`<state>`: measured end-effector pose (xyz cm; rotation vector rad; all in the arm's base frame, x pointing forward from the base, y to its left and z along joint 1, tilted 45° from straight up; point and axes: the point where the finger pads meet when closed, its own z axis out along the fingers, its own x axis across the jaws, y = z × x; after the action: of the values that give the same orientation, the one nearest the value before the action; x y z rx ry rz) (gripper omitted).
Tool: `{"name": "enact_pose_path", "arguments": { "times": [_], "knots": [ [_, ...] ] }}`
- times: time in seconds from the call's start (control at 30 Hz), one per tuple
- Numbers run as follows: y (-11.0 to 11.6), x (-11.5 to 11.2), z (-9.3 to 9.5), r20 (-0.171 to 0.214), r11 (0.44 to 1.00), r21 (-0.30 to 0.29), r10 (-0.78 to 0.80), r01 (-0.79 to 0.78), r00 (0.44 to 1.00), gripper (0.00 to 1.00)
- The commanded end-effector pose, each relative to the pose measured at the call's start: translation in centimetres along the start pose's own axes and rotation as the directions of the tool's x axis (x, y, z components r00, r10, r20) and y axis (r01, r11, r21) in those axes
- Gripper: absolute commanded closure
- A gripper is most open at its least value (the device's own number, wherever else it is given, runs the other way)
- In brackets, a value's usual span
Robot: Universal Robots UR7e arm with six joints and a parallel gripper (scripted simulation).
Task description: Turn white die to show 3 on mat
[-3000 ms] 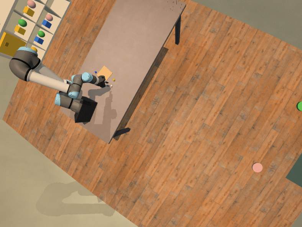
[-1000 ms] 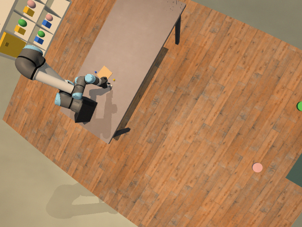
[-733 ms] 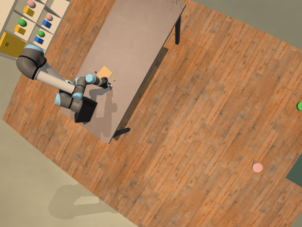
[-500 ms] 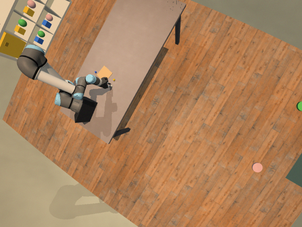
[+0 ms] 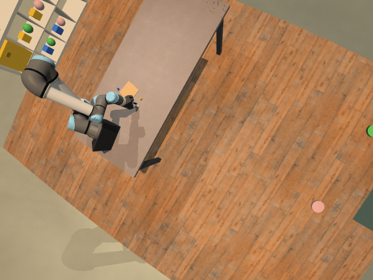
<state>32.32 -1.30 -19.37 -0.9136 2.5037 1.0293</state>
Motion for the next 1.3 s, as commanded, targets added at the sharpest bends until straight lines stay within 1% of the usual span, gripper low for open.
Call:
{"name": "enact_pose_path", "arguments": {
  "times": [0.0,0.87,1.27],
  "knots": [
    [-0.04,0.0,-0.04,0.0,1.0,0.001,0.0,0.0,1.0,0.36],
    [-0.04,0.0,-0.02,0.0,1.0,0.001,0.0,0.0,1.0,0.36],
    [-0.05,0.0,0.72,0.0,1.0,0.001,0.0,0.0,1.0,0.36]
  ]
}}
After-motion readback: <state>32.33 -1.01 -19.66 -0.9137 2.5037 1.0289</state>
